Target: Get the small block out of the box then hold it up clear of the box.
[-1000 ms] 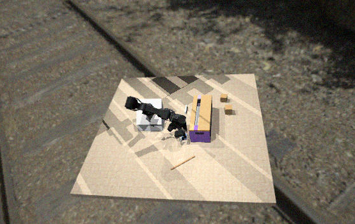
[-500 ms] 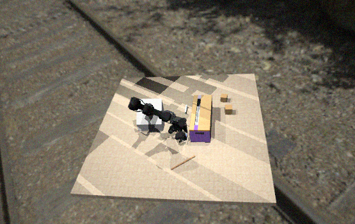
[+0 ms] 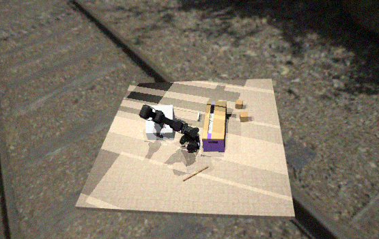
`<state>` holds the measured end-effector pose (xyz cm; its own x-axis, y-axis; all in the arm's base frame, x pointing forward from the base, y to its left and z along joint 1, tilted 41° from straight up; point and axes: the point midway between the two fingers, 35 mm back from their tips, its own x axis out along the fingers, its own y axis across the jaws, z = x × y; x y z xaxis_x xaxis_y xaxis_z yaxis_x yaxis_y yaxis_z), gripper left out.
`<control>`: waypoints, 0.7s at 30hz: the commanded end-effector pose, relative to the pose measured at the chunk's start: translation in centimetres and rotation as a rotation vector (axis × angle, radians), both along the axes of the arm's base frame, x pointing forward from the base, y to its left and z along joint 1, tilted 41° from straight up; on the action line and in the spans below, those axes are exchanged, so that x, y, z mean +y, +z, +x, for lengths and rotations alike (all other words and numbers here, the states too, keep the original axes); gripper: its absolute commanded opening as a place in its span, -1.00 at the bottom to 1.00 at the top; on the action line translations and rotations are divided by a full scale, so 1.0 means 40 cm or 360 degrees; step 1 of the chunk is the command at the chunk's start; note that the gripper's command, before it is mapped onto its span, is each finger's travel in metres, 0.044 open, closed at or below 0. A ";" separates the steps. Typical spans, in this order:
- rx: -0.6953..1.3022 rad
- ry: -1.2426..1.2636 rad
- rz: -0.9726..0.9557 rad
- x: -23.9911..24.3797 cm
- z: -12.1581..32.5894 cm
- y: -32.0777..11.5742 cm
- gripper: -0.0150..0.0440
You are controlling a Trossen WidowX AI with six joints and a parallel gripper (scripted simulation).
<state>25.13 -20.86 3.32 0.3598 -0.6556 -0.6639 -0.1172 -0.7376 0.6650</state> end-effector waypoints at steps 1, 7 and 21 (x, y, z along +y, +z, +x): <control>0.0010 0.0009 0.0003 0.000 -0.001 -0.005 -0.15; 0.0009 0.0008 0.0004 0.005 0.001 0.000 -0.48; -0.0002 0.0003 0.0006 0.103 0.010 0.115 -0.49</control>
<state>25.58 -17.41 6.87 0.3591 -0.6483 -0.6713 -0.1064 -0.7431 0.6607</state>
